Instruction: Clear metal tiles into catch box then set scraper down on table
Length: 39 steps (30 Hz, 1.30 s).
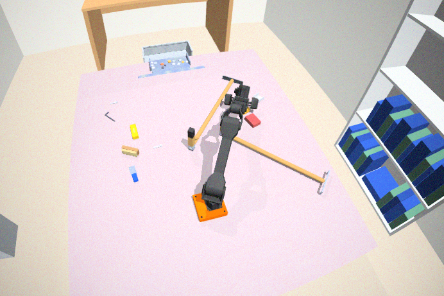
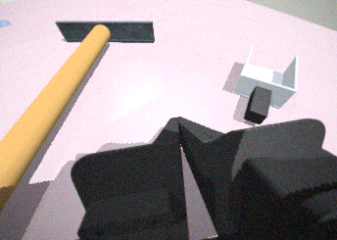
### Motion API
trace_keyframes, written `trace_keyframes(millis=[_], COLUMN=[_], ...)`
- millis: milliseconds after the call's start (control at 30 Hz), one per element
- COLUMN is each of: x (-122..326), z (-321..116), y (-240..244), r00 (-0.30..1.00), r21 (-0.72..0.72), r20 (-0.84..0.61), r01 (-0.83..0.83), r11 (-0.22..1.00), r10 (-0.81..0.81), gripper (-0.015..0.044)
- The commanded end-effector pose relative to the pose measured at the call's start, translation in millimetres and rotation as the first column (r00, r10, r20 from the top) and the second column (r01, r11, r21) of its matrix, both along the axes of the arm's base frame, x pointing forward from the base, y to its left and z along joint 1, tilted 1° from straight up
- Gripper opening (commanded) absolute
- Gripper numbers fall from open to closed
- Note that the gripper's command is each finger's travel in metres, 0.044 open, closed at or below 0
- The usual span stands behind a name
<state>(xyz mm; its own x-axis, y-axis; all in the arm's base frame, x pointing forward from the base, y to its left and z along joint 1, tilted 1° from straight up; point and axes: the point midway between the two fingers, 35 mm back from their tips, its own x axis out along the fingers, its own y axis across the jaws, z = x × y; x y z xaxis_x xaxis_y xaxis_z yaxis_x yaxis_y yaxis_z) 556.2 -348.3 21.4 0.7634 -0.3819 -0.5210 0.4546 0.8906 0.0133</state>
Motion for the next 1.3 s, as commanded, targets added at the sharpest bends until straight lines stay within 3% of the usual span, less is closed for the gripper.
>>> trace_keyframes(millis=[0,1267], x=[-9,-61], z=[-8,-11], y=[-5,-44], r00=[1.000,1.000], r21=[0.008,0.007], r20=[-0.016,-0.025], r01=[0.000,-0.001], r11=[1.000,1.000], r10=[0.000,0.001], gripper=[0.0000,0.0000])
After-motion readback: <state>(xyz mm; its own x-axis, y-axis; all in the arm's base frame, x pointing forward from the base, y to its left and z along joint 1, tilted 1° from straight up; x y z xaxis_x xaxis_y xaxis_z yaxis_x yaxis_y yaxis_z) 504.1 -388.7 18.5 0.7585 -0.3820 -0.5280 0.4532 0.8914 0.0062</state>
